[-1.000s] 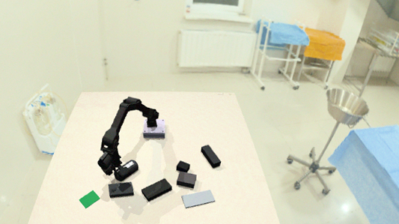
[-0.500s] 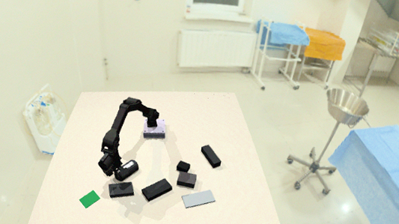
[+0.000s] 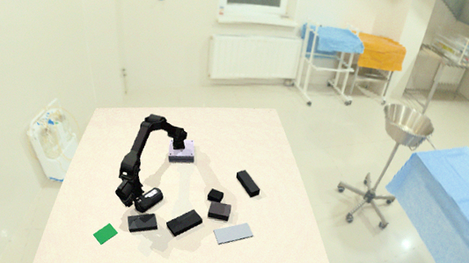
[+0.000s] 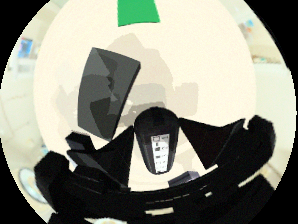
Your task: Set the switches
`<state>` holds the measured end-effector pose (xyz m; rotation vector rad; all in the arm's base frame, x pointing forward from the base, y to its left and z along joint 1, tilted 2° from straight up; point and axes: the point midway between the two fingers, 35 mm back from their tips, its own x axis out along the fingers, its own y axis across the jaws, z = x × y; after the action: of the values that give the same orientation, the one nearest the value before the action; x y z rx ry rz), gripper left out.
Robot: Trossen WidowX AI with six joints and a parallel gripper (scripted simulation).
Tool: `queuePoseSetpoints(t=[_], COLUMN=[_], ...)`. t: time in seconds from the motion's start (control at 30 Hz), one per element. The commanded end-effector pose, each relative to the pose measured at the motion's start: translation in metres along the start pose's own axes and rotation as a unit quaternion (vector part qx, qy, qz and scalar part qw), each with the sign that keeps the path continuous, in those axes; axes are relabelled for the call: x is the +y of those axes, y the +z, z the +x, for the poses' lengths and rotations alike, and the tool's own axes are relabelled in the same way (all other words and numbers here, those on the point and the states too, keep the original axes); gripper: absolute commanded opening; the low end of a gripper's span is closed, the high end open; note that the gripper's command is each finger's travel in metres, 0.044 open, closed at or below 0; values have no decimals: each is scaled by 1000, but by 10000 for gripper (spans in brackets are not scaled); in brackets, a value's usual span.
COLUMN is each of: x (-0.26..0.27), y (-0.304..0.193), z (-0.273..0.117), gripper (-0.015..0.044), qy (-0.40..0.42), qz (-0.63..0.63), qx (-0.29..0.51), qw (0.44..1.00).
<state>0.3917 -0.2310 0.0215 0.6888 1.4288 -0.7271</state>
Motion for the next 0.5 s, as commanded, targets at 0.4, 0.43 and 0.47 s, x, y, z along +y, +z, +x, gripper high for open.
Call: queuePoseSetpoints(t=[0.4, 0.43, 0.47], x=[0, 0, 0], y=[-5, -5, -5], z=[-10, -11, -12], gripper=[336, 336, 336], qy=[-1, -1, -1], qz=[3, 3, 3], qx=[3, 3, 3], qw=[1000, 1000, 1000])
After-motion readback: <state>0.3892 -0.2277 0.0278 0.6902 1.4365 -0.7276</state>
